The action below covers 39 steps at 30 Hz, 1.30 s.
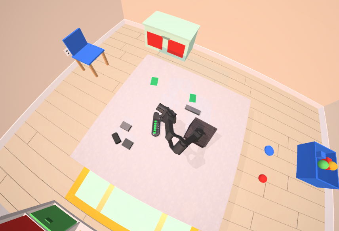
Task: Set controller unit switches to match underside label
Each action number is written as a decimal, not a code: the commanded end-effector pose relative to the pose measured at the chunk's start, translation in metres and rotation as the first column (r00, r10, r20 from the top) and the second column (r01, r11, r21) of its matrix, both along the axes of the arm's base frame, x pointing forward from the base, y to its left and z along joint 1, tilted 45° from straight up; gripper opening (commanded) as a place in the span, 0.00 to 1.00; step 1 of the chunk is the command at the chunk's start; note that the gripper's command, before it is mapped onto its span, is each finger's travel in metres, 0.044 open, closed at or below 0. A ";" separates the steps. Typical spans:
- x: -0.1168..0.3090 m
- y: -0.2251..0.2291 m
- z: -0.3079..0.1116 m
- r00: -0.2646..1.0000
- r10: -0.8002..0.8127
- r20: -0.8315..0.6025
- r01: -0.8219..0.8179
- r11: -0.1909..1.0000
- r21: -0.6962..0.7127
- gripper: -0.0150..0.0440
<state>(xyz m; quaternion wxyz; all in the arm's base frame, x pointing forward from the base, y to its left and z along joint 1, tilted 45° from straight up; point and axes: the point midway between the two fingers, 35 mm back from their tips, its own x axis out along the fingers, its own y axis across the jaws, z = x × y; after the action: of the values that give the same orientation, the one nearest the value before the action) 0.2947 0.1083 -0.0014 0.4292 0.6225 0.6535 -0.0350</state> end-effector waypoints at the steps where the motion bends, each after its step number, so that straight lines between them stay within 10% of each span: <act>1: -0.007 -0.003 -0.001 1.000 -0.009 0.029 0.009 1.000 0.016 0.25; 39: 0.043 0.098 0.091 0.908 0.280 -0.312 -0.351 0.914 -0.203 0.25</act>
<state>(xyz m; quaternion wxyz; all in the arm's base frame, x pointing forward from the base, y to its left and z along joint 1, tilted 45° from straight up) 0.3391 0.1943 0.0762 0.4075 0.4634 0.7768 -0.1253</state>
